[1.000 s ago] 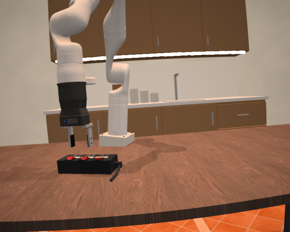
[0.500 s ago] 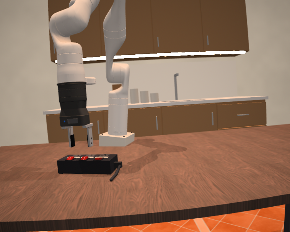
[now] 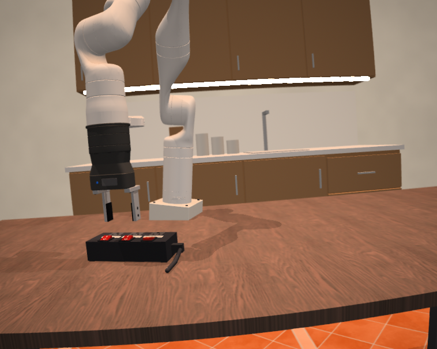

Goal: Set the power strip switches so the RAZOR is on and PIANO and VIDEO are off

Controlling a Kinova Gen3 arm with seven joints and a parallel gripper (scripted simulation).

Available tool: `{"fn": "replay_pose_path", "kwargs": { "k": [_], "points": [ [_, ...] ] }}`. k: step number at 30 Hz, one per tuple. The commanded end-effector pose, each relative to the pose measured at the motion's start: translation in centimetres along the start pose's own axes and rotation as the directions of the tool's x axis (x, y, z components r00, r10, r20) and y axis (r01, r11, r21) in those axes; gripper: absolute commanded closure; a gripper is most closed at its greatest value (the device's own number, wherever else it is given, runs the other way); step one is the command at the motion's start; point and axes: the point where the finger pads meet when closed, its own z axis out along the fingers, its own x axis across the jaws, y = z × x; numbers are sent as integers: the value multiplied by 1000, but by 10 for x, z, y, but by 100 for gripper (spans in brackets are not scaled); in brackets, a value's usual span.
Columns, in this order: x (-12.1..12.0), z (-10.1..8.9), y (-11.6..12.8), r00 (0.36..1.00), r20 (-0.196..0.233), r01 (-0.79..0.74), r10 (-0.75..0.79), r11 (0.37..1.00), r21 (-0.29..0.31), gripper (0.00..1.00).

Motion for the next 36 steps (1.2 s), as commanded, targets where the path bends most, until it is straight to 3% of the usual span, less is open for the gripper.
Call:
{"fn": "replay_pose_path", "kwargs": {
  "k": [1, 8, 11, 13, 17, 19, 36],
  "points": [
    [0, -1, 1, 1000, 0, 0, 0, 1000, -2, 0],
    [0, -1, 1, 1000, 0, 2, -2, 1000, -2, 0],
    [5, -21, 1, 998, -3, 63, -63, 998, -2, 0],
    [5, -21, 1, 998, -3, 63, -63, 998, -2, 0],
    [12, -71, -1, 978, 1, 207, -207, 978, 0, 0],
    [13, -81, -2, 972, 4, 235, -235, 972, 1, 0],
    [13, -82, -2, 972, 4, 235, -235, 972, 1, 0]
  ]
}}
